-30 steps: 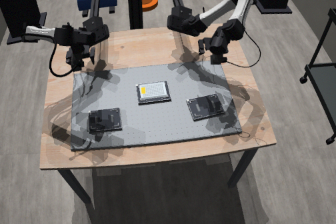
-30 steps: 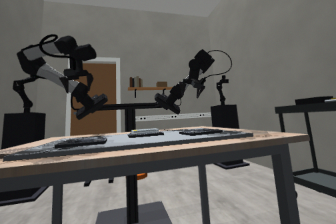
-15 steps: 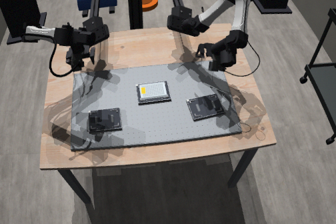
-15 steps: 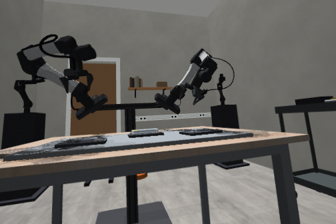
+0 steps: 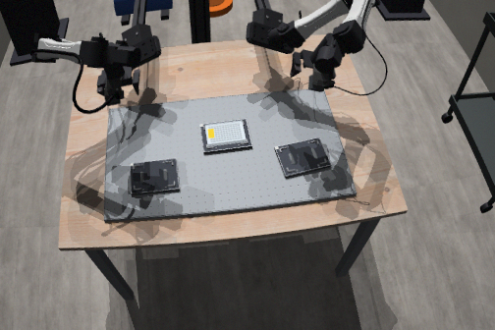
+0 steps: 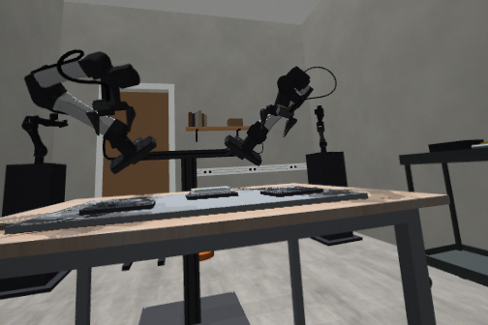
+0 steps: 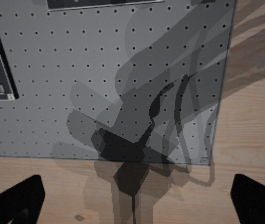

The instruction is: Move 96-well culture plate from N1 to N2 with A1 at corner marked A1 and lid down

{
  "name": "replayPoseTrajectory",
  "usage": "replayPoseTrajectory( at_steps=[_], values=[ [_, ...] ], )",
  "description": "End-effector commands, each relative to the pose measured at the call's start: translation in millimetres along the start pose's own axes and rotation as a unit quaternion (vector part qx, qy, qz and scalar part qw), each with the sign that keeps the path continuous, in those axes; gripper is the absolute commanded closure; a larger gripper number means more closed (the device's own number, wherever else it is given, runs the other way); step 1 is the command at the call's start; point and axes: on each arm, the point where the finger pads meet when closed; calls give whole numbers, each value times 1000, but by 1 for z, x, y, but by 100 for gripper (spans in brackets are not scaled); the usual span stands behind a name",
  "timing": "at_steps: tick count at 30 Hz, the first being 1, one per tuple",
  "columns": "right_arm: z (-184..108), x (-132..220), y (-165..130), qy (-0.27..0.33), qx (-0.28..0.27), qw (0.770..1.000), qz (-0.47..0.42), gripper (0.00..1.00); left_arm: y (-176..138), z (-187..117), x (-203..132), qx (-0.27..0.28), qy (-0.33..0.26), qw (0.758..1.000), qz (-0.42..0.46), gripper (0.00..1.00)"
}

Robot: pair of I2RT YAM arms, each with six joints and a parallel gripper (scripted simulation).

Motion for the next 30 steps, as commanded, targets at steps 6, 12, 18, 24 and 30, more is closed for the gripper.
replayPoseTrajectory(
  at_steps=[6, 12, 18, 24, 30],
  values=[
    [-1, 0, -4, -45, 24, 999, -9, 0, 5, -17, 18, -112, 132, 985, -24, 0],
    [-1, 0, -4, -45, 24, 999, -9, 0, 5, -17, 18, -122, 140, 982, -23, 0],
    [-1, 0, -4, -45, 24, 999, -9, 0, 5, -17, 18, -122, 140, 982, -23, 0],
    [-1, 0, -4, -45, 24, 999, -9, 0, 5, -17, 18, -122, 140, 982, -23, 0],
    [-1, 0, -4, -45, 24, 999, -9, 0, 5, -17, 18, -122, 140, 982, -23, 0]
  ],
)
Point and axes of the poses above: on each arm, the point where the finger pads meet when closed, its own z axis out along the fingers, its own x axis across the jaws, y = z × x, and after that the axes turned 14 degrees about -z, right-handed
